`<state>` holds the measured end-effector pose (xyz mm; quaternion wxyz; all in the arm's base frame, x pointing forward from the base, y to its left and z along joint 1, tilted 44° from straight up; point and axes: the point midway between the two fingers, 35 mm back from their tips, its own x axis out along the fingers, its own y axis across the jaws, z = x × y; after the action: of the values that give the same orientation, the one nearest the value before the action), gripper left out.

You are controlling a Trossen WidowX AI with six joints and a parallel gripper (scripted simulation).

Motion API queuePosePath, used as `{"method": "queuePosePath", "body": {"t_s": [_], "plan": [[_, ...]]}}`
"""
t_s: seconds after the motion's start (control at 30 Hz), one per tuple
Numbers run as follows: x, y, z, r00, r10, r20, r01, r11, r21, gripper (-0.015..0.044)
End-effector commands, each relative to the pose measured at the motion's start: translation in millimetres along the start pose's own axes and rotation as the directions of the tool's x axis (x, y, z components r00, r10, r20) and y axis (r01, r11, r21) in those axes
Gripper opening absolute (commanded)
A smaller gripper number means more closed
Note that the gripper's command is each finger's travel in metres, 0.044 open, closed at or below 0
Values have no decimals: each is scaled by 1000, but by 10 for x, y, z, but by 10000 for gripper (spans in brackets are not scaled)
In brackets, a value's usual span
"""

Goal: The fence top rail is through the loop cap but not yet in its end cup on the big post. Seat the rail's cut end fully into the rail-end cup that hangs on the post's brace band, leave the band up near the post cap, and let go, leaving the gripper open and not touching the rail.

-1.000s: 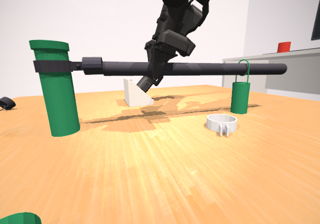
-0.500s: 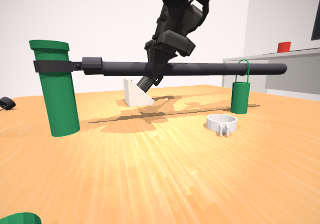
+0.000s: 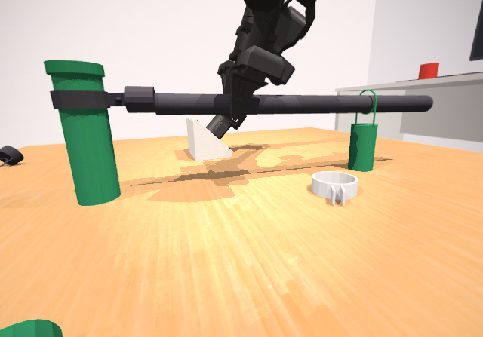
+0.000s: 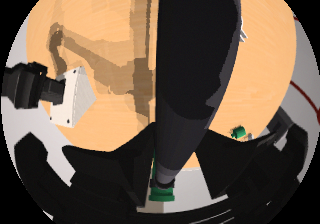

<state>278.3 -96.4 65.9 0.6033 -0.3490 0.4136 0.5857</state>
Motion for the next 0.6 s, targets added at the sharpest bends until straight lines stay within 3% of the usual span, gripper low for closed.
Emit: {"method": "queuePosePath", "body": {"t_s": [0.0,0.57], "plan": [[-42,-2,-89,1000,-11,-18,11,1000,4,0],[-5,-2,-2,1000,2,3,-2,1000,-3,0]]}}
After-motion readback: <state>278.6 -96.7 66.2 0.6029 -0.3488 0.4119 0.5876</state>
